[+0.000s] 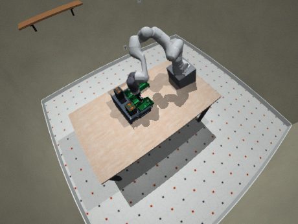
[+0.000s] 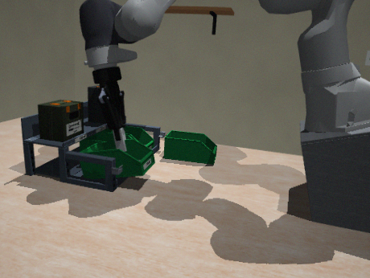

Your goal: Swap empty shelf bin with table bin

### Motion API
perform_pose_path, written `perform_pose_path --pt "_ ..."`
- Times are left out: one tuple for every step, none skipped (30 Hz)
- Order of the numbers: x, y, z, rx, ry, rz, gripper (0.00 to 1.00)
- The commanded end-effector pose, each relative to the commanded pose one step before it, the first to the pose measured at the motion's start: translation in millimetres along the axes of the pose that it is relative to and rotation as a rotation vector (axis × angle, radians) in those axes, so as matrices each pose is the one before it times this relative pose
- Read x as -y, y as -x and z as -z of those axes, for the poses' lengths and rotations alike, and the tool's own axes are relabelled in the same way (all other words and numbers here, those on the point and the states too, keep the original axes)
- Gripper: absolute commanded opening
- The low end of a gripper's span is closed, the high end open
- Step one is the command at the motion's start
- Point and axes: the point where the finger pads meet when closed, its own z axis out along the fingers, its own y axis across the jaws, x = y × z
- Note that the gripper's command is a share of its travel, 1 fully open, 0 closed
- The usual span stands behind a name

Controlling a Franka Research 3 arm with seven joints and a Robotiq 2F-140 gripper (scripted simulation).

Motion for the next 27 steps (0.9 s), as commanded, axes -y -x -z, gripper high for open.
perform_pose_path --pt "-0.69 0.55 0.58 0.00444 0.00159 -0.00289 0.0" --pt "0.0 0.0 0.0 0.0 0.0 0.0 0.0" --pt "0.0 0.0 0.0 0.0 0.0 0.0 0.0" --pt "0.0 0.0 0.0 0.0 0.0 0.0 0.0" --pt "0.0 0.0 0.0 0.0 0.0 0.0 0.0" --pt "0.0 0.0 0.0 0.0 0.0 0.0 0.0" --pt "0.0 0.0 0.0 0.0 0.0 0.0 0.0" --pt "0.0 0.0 0.0 0.0 0.0 0.0 0.0" --pt "0.0 0.0 0.0 0.0 0.0 0.0 0.0" --pt "0.0 0.0 0.0 0.0 0.0 0.0 0.0" --pt "0.0 0.0 0.0 0.0 0.0 0.0 0.0" --pt "0.0 0.01 0.0 0.00002 0.0 0.0 0.0" --pt "0.0 0.02 0.0 0.00005 0.0 0.0 0.0" --pt "0.0 0.04 0.0 0.00009 0.0 0.0 0.0" --pt "0.0 0.06 0.01 0.00014 0.0 0.0 0.0" --pt "0.0 0.09 0.01 0.0002 0.0 0.0 0.0" --pt "0.0 0.11 0.01 0.00027 0.0 0.0 0.0" --pt "0.0 0.15 0.01 0.00035 0.0 0.0 0.0" --pt "0.0 0.18 0.02 0.00043 0.0 0.0 0.0" --pt "0.0 0.21 0.02 0.00051 0.0 0.0 0.0" --pt "0.0 0.25 0.02 0.00059 0.0 0.0 0.0" --pt "0.0 0.29 0.03 0.00068 0.0 0.0 0.0" --pt "0.0 0.0 0.0 0.0 0.0 0.0 0.0" --pt "0.0 0.0 0.0 0.0 0.0 0.0 0.0" --pt "0.0 0.32 0.03 0.00077 0.0 0.0 0.0" --pt "-0.01 0.36 0.03 0.00085 0.0 0.0 0.0" --pt "-0.01 0.39 0.04 0.00093 0.0 0.0 0.0"
